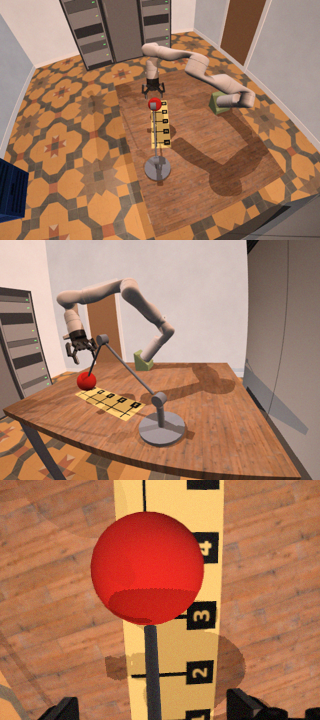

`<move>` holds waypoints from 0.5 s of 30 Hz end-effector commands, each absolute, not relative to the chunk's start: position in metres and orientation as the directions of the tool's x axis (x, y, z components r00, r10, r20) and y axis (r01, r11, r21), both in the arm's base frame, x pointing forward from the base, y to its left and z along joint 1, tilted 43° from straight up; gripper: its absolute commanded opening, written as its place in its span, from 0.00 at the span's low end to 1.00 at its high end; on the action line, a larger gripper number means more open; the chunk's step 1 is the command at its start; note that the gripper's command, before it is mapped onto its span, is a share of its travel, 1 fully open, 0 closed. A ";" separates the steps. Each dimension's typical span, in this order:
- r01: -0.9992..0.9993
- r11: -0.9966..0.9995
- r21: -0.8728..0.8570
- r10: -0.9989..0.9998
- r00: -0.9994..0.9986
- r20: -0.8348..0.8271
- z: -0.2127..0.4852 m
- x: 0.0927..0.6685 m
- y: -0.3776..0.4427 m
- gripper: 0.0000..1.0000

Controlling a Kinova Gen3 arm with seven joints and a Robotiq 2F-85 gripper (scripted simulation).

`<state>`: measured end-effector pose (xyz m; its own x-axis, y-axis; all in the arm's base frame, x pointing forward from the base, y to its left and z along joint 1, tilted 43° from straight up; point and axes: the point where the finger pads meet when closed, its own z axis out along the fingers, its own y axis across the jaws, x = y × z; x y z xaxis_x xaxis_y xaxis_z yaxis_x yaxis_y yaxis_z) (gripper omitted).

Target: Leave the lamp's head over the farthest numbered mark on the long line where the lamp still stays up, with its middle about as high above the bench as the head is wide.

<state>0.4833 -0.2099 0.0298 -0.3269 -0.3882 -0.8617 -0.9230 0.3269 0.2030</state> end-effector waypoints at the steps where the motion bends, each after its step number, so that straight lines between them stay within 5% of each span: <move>1: -0.924 0.324 0.204 -0.389 -0.326 -0.862 0.031 0.484 -0.206 1.00; 15: -0.924 0.326 0.200 -0.391 -0.325 -0.861 0.014 0.492 -0.176 1.00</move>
